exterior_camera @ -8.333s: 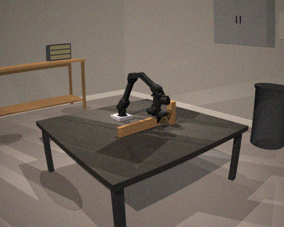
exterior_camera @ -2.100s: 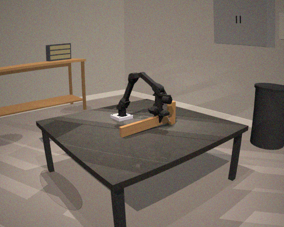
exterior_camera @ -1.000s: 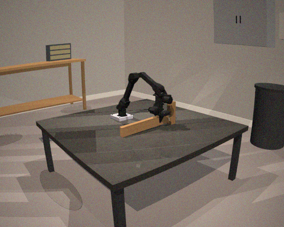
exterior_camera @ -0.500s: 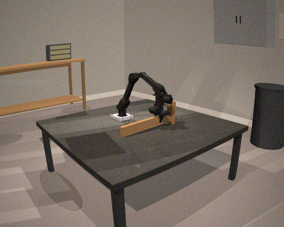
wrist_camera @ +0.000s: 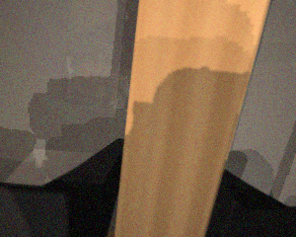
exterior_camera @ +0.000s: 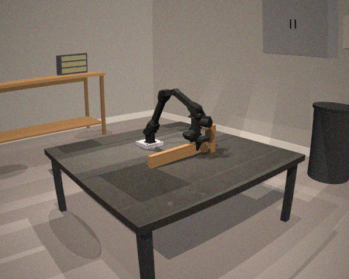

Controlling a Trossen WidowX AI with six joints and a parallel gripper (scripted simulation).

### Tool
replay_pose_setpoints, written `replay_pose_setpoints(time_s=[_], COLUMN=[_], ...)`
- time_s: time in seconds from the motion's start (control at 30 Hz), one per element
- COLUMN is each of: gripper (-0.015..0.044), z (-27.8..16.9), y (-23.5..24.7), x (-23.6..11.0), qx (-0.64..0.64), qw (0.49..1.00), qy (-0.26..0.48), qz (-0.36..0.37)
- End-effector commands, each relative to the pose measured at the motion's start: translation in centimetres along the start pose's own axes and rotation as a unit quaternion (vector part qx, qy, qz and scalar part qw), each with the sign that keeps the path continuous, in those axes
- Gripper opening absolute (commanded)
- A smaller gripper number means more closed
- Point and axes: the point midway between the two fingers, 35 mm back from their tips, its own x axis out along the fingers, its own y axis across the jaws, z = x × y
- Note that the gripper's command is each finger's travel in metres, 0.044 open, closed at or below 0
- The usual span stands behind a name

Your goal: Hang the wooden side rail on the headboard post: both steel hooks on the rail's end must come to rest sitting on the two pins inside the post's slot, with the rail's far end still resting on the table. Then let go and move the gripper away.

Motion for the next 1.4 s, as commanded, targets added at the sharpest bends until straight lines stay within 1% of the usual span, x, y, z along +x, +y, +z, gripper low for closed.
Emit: replay_pose_setpoints(time_s=[0.0,1.37], gripper=[0.0,0.0], z=[-0.18,-0.62], y=[0.16,0.03], x=[-0.3,-0.19], qx=[0.001,0.001], qw=[1.0,1.0], qy=[0.003,0.003], qz=[0.003,0.003])
